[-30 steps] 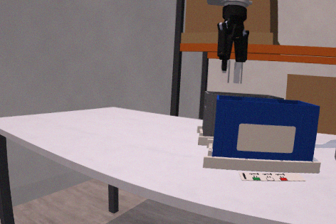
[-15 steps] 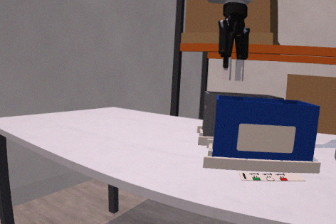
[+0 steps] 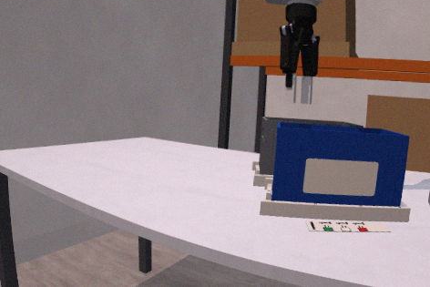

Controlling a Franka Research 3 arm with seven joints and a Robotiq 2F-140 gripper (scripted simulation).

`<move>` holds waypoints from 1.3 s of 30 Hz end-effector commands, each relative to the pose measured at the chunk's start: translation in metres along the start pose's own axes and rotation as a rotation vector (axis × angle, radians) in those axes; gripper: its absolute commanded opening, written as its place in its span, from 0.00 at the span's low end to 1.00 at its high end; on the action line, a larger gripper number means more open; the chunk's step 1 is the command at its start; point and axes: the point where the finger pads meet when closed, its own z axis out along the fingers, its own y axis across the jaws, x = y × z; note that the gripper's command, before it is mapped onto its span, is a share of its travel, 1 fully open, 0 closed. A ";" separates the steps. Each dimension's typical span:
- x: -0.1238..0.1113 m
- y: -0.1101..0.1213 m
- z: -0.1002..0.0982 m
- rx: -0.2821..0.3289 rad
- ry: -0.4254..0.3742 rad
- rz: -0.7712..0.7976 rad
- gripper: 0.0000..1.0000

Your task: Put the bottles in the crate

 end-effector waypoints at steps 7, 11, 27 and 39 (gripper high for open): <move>0.000 0.000 -0.001 0.001 0.001 -0.007 0.38; 0.000 0.000 -0.001 0.001 0.001 -0.007 0.38; 0.000 0.000 -0.001 0.001 0.001 -0.007 0.38; -0.015 -0.021 -0.011 0.001 0.001 -0.007 0.38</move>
